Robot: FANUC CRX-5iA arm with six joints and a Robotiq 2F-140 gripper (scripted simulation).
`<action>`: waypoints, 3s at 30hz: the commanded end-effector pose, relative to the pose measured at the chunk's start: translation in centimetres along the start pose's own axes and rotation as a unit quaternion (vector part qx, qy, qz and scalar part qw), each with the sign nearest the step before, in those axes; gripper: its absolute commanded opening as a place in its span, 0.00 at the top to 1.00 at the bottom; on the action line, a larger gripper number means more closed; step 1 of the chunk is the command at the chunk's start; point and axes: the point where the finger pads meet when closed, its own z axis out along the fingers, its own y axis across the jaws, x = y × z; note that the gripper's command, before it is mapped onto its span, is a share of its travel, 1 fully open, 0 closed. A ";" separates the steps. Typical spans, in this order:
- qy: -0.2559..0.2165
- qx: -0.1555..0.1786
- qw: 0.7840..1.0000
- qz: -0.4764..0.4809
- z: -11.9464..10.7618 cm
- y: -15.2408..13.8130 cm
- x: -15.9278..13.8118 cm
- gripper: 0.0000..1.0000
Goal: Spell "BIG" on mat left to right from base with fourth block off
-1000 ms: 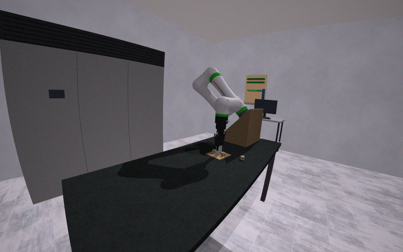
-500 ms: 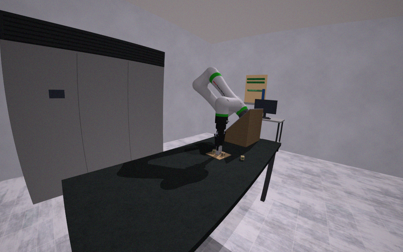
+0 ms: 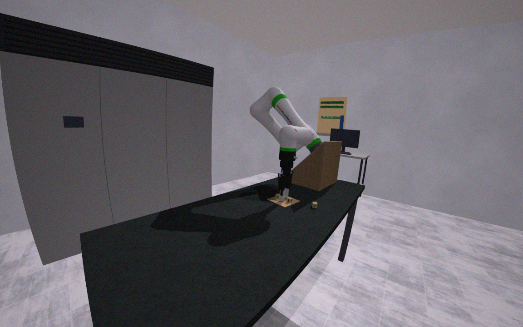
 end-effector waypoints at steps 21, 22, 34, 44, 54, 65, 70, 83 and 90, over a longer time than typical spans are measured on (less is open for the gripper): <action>0.000 0.000 1.000 0.000 -4.2 0.0 0.0 0.75; 0.000 0.000 1.000 0.000 -4.8 0.0 0.0 0.75; 0.000 0.000 1.000 0.000 -8.8 0.0 0.0 0.75; 0.000 0.000 1.000 0.000 -9.0 0.0 0.0 0.00; 0.000 0.000 1.000 0.000 -9.0 0.0 0.0 0.00; 0.000 0.000 1.000 0.000 -9.3 0.0 0.0 0.00; 0.000 0.000 1.000 0.000 -10.4 0.0 0.0 0.00; 0.000 0.000 1.000 0.000 -14.9 0.0 0.0 0.00; 0.000 0.000 1.000 0.000 -16.2 0.0 0.0 0.00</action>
